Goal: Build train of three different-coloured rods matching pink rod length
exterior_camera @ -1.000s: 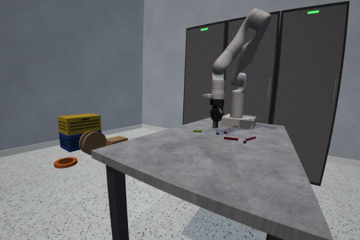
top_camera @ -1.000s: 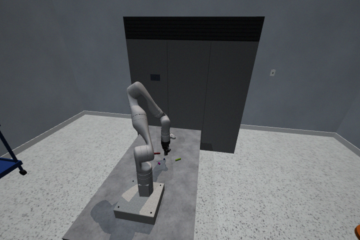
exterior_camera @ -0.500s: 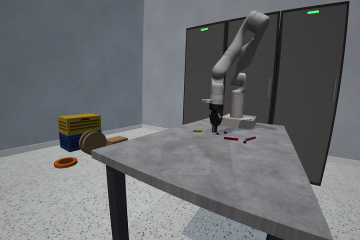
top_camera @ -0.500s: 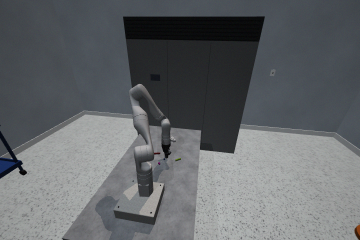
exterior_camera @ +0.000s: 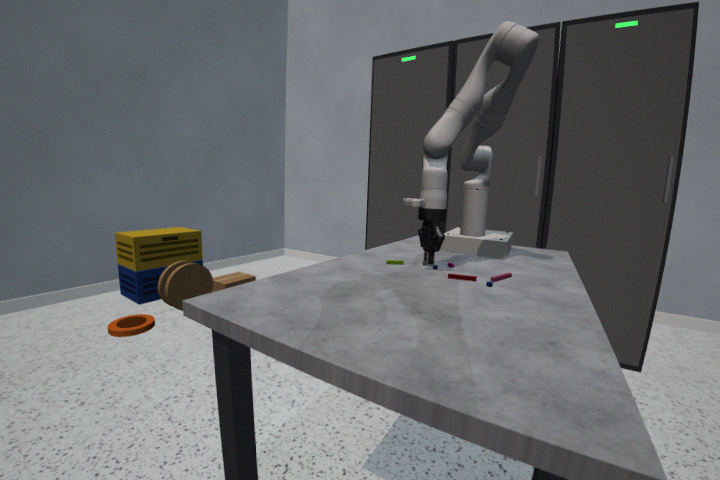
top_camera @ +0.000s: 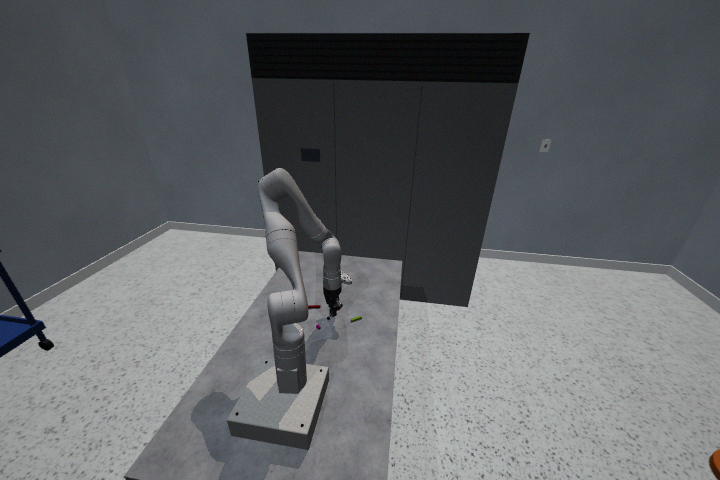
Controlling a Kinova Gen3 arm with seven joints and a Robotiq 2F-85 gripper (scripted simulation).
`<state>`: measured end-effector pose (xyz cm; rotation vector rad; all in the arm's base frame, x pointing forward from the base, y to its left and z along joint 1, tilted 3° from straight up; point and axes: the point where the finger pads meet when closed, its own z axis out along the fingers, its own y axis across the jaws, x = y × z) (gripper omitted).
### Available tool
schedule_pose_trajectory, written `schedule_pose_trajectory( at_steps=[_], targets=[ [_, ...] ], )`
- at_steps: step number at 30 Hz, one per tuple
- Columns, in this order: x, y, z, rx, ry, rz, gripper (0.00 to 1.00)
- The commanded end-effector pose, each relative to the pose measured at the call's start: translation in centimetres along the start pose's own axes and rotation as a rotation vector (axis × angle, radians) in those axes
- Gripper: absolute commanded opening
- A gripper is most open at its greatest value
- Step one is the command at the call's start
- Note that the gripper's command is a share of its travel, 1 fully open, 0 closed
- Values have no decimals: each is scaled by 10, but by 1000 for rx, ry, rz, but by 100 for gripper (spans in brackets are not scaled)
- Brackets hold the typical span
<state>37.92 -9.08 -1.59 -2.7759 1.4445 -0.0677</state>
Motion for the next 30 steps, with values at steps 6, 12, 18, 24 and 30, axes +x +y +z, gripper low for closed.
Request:
schedule_pose_trajectory(
  at_steps=[6, 12, 18, 24, 30],
  targets=[
    [0, 0, 0, 1, 1, 0, 5],
    [0, 0, 0, 1, 1, 0, 5],
    [0, 0, 0, 1, 1, 0, 5],
    [0, 0, 1, 1, 1, 0, 5],
    [0, 0, 5, 1, 1, 0, 5]
  ],
)
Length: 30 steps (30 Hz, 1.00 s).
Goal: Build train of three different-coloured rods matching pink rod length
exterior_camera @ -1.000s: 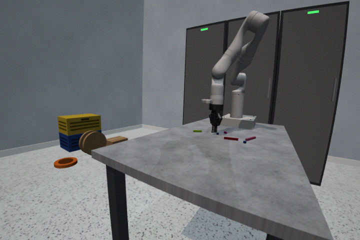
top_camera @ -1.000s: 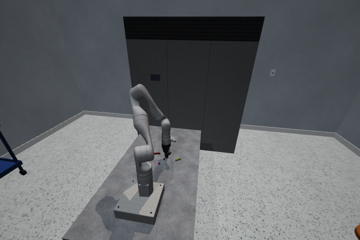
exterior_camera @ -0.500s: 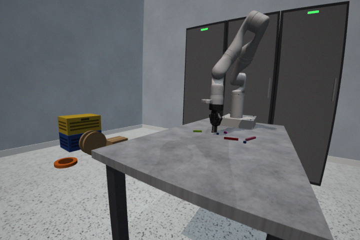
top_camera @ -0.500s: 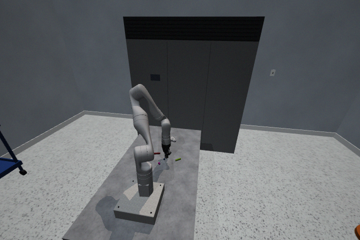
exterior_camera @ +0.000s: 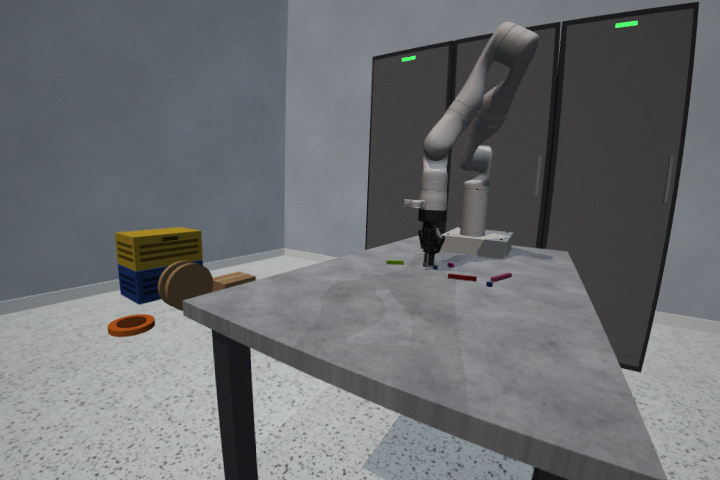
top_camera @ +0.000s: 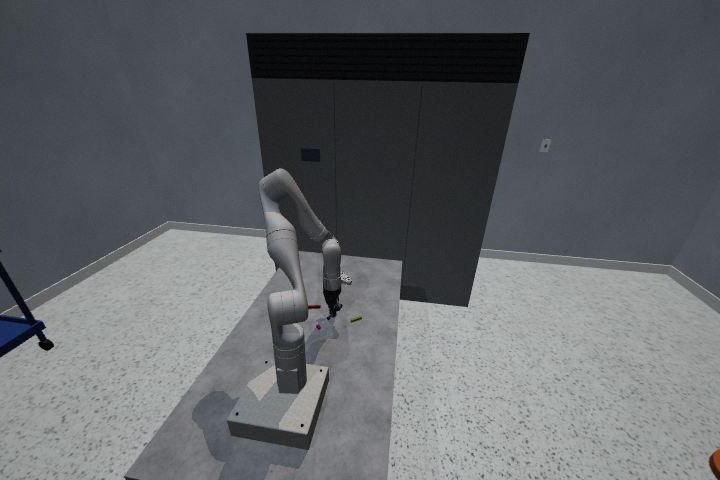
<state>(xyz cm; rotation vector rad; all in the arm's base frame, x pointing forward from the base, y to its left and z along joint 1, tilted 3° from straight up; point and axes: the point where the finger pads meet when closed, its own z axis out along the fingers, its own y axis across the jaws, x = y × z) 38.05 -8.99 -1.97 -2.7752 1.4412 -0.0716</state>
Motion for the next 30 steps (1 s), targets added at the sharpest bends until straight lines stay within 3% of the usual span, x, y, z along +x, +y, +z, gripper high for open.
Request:
schedule_pose_trajectory(
  at_steps=[1, 30],
  targets=[
    [0, 1, 3, -2, 0, 2, 5],
    [0, 1, 8, -2, 0, 2, 5]
  ],
)
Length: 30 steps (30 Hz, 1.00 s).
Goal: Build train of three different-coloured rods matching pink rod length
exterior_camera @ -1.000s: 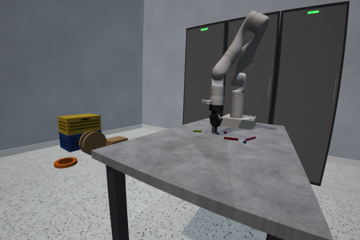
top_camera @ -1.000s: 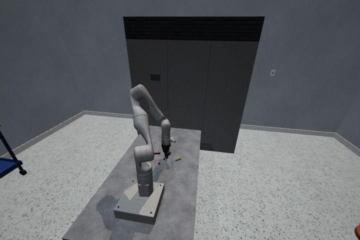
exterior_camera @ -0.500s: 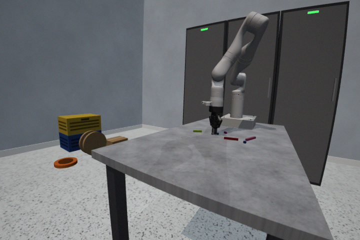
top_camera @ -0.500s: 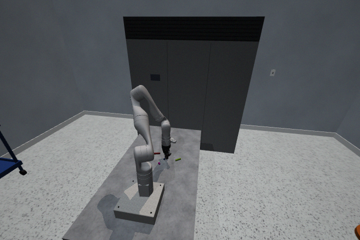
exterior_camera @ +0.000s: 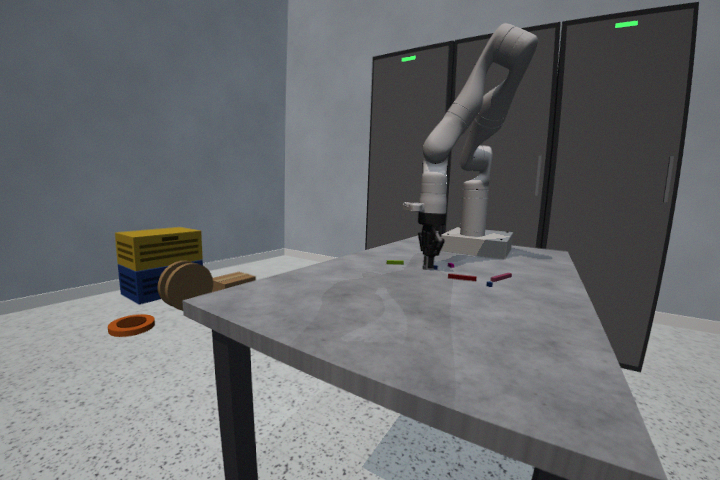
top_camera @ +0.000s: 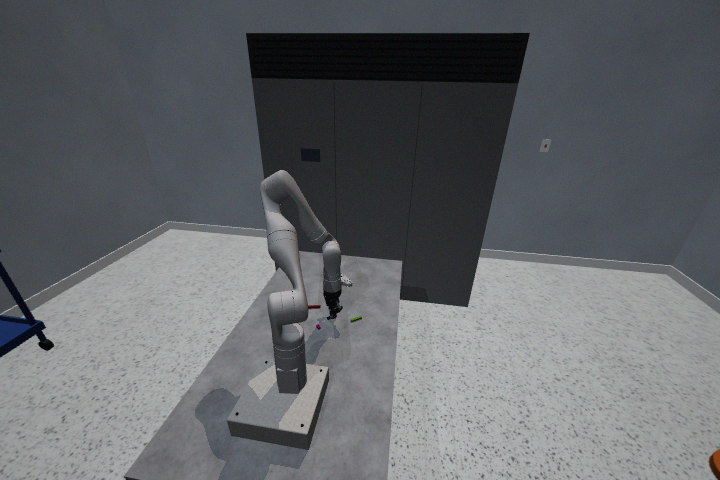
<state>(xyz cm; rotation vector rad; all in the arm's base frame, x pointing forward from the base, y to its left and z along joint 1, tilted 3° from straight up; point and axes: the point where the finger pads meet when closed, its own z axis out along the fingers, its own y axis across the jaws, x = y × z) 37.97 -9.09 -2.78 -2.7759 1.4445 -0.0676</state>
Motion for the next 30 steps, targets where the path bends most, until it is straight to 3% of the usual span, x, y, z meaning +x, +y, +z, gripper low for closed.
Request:
schedule_pose_trajectory(
  at_steps=[1, 18, 30],
  targets=[
    [0, 0, 0, 1, 1, 0, 5],
    [0, 0, 0, 1, 1, 0, 5],
    [0, 0, 0, 1, 1, 0, 20]
  ],
)
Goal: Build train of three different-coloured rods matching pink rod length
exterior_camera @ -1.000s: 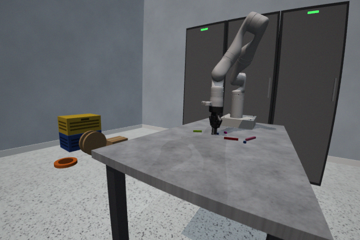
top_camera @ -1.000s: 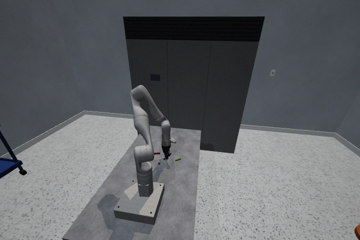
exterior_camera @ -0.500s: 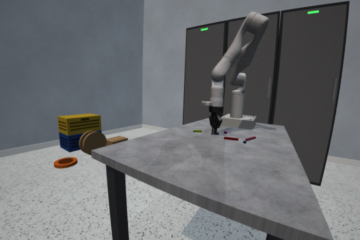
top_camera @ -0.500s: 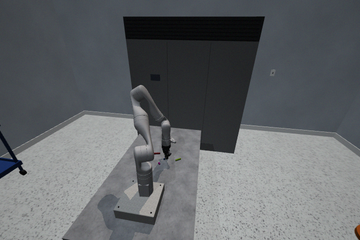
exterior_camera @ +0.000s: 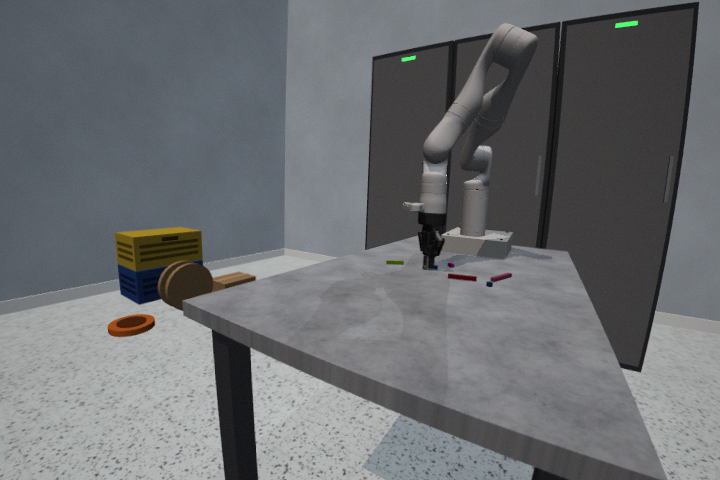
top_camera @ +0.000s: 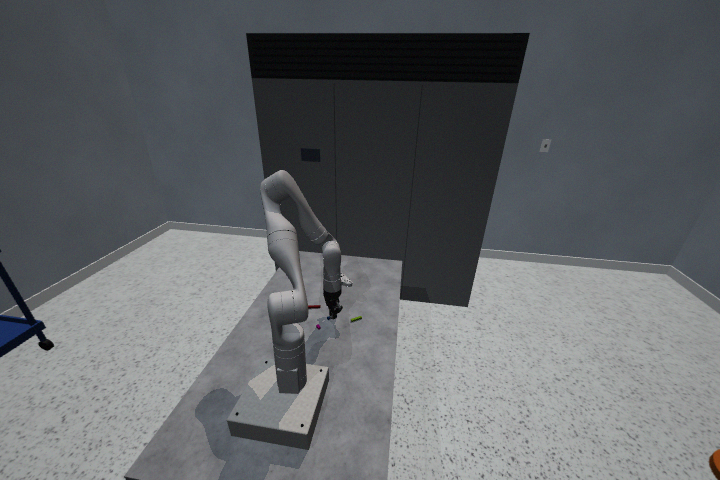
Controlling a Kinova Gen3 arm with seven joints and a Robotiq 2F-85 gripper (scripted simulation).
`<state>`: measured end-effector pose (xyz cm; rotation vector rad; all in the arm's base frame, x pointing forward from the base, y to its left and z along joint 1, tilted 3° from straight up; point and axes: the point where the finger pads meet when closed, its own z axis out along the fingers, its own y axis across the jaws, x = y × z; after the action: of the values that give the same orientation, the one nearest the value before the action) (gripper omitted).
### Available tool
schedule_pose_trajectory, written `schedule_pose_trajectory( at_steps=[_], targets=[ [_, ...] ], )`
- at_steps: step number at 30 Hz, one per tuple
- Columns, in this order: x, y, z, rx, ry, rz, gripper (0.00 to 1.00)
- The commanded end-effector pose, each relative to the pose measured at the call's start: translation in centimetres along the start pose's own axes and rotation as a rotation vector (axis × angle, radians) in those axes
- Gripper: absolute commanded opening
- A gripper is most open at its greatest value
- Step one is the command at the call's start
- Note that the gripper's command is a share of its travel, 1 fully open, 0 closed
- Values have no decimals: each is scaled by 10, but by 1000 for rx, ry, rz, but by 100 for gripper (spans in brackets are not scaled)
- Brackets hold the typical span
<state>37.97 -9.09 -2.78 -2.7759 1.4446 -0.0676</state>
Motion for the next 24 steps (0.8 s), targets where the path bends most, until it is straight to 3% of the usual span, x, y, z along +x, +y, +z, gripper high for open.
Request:
schedule_pose_trajectory(
  at_steps=[1, 3, 17, 24],
  targets=[
    [0, 0, 0, 1, 1, 0, 20],
    [0, 0, 0, 1, 1, 0, 24],
    [0, 0, -2, 1, 1, 0, 24],
    [0, 0, -19, 1, 1, 0, 24]
  ],
)
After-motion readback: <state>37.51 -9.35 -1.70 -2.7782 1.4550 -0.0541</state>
